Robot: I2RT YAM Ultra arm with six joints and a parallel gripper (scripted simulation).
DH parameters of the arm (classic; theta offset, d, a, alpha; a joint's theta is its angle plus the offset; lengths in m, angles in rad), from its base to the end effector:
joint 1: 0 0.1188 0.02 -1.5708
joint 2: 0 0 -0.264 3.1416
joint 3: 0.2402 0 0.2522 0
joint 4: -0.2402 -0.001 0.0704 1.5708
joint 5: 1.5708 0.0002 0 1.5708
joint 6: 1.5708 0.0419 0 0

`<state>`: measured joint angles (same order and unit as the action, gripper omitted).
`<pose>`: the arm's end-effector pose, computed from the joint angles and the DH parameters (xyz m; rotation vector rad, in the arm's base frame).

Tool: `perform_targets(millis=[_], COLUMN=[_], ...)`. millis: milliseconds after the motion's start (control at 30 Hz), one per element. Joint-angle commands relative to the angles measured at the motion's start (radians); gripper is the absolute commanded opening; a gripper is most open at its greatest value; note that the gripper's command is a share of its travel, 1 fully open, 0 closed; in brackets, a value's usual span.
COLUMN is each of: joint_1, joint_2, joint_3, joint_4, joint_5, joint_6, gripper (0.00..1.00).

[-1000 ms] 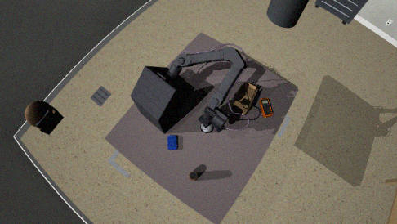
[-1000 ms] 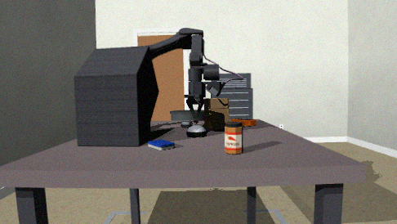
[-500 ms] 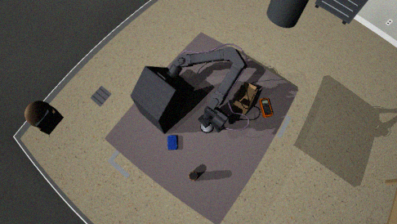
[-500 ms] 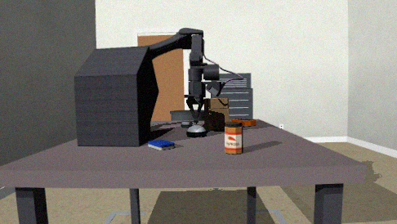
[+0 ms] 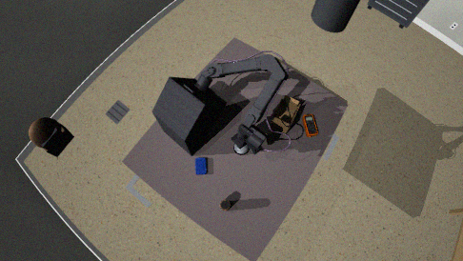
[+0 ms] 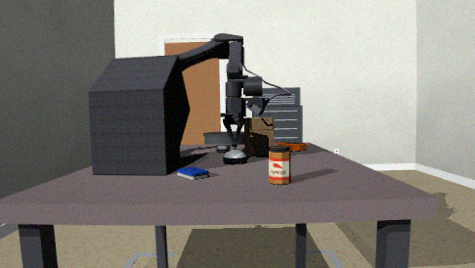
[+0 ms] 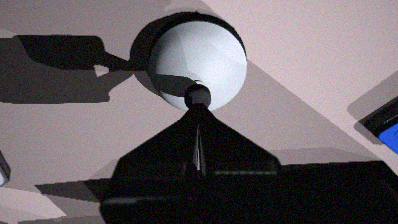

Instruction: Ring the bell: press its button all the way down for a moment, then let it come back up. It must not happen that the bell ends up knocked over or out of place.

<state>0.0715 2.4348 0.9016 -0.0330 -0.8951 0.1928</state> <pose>0.2870 0.0543 -0.0489 -0.1629 -2.7323 -1.3033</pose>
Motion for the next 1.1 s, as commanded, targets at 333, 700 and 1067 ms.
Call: perform_targets(millis=[333,700,1067], joint_1=[-0.010,-0.010,0.007], joint_2=[-0.013,-0.013,0.014], joint_3=[0.034,0.034,0.035], joint_4=[-0.017,-0.017,0.018], joint_5=[-0.010,-0.010,-0.010], joint_6=[0.007,0.007,0.016], gripper=[0.00,0.00,0.00])
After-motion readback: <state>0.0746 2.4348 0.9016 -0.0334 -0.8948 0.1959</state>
